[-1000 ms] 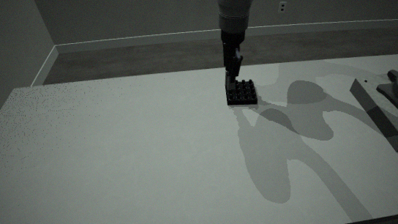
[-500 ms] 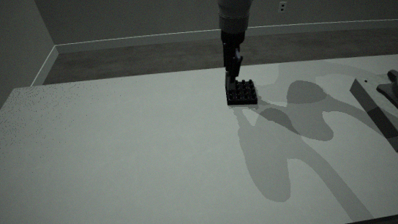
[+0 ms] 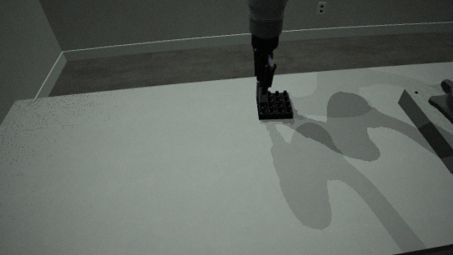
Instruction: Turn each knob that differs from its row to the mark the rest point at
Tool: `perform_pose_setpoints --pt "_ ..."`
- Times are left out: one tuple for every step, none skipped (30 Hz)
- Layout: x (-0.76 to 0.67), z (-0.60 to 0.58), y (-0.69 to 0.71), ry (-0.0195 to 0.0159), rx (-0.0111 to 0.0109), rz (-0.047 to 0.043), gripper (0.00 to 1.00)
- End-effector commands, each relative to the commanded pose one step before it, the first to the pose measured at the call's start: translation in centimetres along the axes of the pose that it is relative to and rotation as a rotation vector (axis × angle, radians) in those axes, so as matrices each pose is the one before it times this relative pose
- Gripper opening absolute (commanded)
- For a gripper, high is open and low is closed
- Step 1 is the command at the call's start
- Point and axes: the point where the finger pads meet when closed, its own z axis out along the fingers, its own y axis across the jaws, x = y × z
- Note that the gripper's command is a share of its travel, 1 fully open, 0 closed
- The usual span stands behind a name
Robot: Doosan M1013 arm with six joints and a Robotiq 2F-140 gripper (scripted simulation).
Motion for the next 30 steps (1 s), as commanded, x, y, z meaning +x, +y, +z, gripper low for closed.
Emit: perform_pose_setpoints --pt "0.001 -0.012 0.001 0.00014 0.0 0.00003 0.12" --pt "0.0 0.0 0.0 0.0 0.0 0.0 0.12" --pt "0.0 0.0 0.0 0.0 0.0 0.0 0.12" --pt "0.0 0.0 0.0 0.0 0.0 0.0 0.12" --pt "0.0 0.0 0.0 0.0 0.0 0.0 0.12" --pt "0.0 0.0 0.0 0.0 0.0 0.0 0.12" --pt "0.0 0.0 0.0 0.0 0.0 0.0 0.12" --pt "0.0 0.0 0.0 0.0 0.0 0.0 0.12" --pt "0.0 0.0 0.0 0.0 0.0 0.0 0.12" --pt "0.0 0.0 0.0 0.0 0.0 0.0 0.12" --pt "0.0 0.0 0.0 0.0 0.0 0.0 0.05" --pt "0.0 0.0 0.0 0.0 0.0 0.0 0.05" --pt "0.0 0.0 0.0 0.0 0.0 0.0 0.05" --pt "0.0 0.0 0.0 0.0 0.0 0.0 0.05" --pt "0.0 0.0 0.0 0.0 0.0 0.0 0.05" --pt "0.0 0.0 0.0 0.0 0.0 0.0 0.05" --pt "0.0 0.0 0.0 0.0 0.0 0.0 0.05" --pt "0.0 0.0 0.0 0.0 0.0 0.0 0.05" --pt "0.0 0.0 0.0 0.0 0.0 0.0 0.05" --pt "0.0 0.0 0.0 0.0 0.0 0.0 0.05" --pt "0.0 0.0 0.0 0.0 0.0 0.0 0.05" --pt "0.0 0.0 0.0 0.0 0.0 0.0 0.05" --pt "0.0 0.0 0.0 0.0 0.0 0.0 0.05" --pt "0.0 0.0 0.0 0.0 0.0 0.0 0.05" --pt "0.0 0.0 0.0 0.0 0.0 0.0 0.05" --pt "0.0 0.0 0.0 0.0 0.0 0.0 0.05" --pt "0.0 0.0 0.0 0.0 0.0 0.0 0.05" --pt "0.0 0.0 0.0 0.0 0.0 0.0 0.05" --pt "0.0 0.0 0.0 0.0 0.0 0.0 0.05" --pt "0.0 0.0 0.0 0.0 0.0 0.0 0.05"
